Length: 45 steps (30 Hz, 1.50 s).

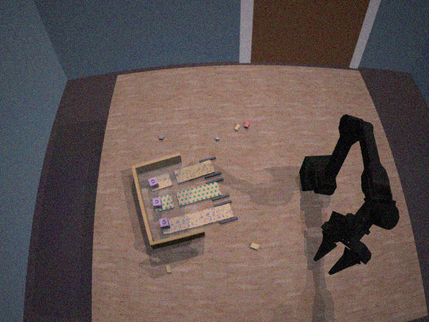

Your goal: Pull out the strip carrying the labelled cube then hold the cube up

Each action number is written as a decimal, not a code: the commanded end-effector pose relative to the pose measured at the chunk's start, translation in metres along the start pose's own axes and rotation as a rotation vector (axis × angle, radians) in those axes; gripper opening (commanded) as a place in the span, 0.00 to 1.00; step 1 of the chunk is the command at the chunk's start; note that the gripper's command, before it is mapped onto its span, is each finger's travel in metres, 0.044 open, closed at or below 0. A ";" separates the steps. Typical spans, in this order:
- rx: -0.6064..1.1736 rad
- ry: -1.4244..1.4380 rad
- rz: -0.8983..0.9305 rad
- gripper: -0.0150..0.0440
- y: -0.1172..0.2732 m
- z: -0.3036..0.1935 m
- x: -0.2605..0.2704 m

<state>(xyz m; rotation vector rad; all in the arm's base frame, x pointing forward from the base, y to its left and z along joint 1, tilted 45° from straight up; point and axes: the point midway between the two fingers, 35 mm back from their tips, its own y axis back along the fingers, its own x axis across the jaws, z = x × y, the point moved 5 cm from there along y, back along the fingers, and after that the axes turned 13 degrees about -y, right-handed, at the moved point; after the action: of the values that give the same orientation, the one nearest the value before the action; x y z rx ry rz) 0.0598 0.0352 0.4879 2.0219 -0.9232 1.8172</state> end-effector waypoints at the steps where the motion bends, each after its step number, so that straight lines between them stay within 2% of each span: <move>1: -0.001 0.009 -0.002 0.93 -0.001 -0.001 -0.001; 6: -0.034 0.231 -0.075 0.93 -0.043 -0.022 -0.029; 11: -0.066 0.441 -0.193 0.93 -0.094 -0.016 -0.070; 17: -0.094 0.615 -0.349 0.93 -0.141 0.028 -0.120; 23: -0.100 0.709 -0.506 0.93 -0.159 0.100 -0.172; 29: -0.094 0.726 -0.629 0.93 -0.141 0.179 -0.220; 36: -0.089 0.690 -0.682 0.93 -0.082 0.255 -0.267; 43: -0.127 0.645 -0.630 0.93 -0.002 0.297 -0.303; 45: -0.134 0.642 -0.620 0.93 0.006 0.299 -0.305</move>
<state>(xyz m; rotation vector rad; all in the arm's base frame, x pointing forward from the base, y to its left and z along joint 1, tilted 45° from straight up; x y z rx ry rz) 0.2965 -0.0512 0.1510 1.2784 -0.1632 1.7592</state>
